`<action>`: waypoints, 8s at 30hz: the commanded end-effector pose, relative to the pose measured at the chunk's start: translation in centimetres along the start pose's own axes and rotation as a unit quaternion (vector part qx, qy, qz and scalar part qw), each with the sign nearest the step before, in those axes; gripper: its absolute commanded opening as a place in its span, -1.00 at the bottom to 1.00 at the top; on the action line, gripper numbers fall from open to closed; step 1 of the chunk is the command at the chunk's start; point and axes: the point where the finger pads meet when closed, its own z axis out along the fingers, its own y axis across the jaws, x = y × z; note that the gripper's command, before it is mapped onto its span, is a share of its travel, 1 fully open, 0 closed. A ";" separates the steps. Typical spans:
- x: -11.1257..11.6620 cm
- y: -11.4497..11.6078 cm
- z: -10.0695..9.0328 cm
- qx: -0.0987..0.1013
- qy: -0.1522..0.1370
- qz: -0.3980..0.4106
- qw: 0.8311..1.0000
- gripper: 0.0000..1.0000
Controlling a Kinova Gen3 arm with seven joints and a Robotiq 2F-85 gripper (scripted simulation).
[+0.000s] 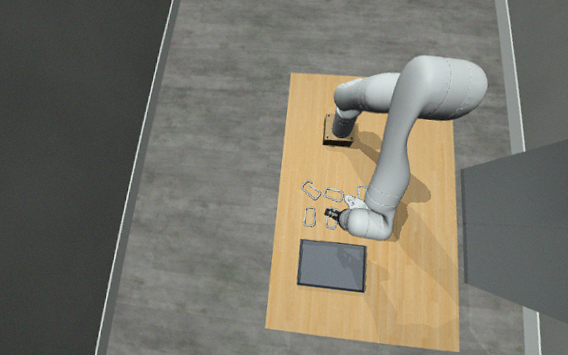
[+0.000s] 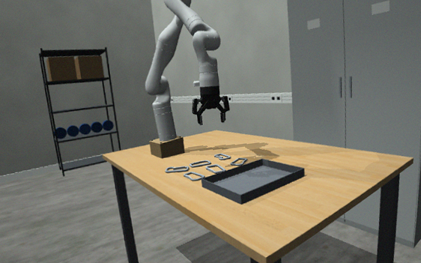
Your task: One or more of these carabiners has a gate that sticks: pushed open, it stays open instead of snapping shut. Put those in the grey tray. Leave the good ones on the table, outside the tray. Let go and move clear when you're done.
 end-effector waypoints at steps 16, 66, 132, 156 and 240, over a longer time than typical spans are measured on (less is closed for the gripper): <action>0.0 0.1 -5.0 0.000 0.000 0.000 1.000 1.00; 0.0 -0.1 -9.8 -0.009 -0.006 0.345 0.938 1.00; 2.2 10.1 4.4 -0.016 -0.008 0.430 0.903 1.00; 2.5 12.2 10.4 -0.013 -0.008 0.429 0.903 1.00; 2.4 12.4 18.1 -0.013 -0.008 0.430 0.903 0.50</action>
